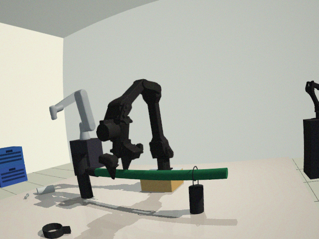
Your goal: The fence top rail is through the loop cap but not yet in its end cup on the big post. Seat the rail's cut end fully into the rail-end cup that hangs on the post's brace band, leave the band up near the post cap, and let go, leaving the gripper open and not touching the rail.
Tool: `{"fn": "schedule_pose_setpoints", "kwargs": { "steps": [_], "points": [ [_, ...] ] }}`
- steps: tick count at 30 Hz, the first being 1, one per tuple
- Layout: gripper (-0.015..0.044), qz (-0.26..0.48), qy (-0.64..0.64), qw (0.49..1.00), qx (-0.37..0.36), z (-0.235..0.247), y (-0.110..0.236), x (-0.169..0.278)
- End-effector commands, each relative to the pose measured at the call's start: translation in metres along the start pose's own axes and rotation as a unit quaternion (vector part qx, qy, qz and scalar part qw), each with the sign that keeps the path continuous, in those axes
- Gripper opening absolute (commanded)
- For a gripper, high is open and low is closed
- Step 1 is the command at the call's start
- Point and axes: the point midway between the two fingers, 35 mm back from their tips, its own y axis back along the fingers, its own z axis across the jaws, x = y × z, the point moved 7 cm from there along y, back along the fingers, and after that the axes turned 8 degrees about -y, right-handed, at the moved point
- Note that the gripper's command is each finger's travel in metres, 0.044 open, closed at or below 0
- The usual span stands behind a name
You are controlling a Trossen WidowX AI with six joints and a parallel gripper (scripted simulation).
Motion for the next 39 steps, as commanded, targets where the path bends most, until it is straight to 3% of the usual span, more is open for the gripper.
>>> {"fn": "schedule_pose_setpoints", "kwargs": {
  "steps": [1, 9, 17, 39],
  "points": [
    [0.044, -0.002, -0.002, 1.0, 0.005, 0.003, 0.024, -0.012],
    [0.044, -0.001, 0.002, 1.0, 0.006, 0.003, 0.029, -0.014],
    [0.044, -0.001, 0.002, 1.0, 0.005, 0.008, 0.076, -0.013],
    [0.044, -0.001, 0.002, 1.0, 0.005, 0.008, 0.076, -0.013]
  ]
}}
